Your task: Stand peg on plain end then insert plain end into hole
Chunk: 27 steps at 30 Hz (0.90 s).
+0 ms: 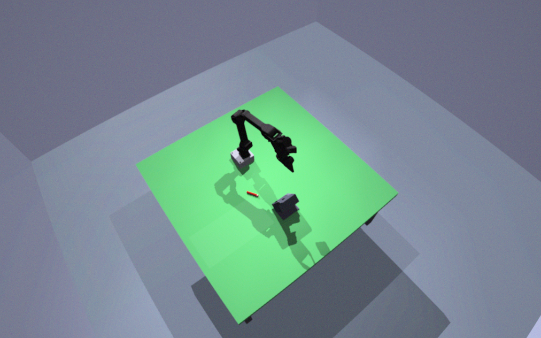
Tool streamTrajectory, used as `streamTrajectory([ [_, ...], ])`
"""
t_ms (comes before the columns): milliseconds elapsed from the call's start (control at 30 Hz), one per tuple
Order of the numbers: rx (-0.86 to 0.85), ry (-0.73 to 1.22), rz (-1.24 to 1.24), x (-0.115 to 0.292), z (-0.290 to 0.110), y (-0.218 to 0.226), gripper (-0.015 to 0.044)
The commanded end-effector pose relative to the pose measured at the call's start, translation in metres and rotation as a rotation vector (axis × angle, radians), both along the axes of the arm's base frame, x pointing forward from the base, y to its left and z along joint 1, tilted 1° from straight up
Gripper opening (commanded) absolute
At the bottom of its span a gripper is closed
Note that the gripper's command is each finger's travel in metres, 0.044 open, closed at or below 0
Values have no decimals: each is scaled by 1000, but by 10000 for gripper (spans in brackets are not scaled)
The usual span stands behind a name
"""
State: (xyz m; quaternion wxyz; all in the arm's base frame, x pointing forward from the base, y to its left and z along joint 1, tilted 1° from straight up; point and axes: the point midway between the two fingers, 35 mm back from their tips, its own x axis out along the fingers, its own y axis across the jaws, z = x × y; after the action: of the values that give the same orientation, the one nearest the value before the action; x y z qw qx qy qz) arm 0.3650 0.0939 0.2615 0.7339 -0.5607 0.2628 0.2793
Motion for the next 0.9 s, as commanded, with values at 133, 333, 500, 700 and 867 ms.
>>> streamTrajectory([
  [133,-8,207,-178,4,-58,-46,440],
  [333,-5,359,-320,-3,-97,-81,440],
  [500,3,485,-439,-14,-127,-110,440],
  [700,18,636,-583,-34,-159,-142,440],
  [867,35,763,-701,-55,-183,-165,440],
])
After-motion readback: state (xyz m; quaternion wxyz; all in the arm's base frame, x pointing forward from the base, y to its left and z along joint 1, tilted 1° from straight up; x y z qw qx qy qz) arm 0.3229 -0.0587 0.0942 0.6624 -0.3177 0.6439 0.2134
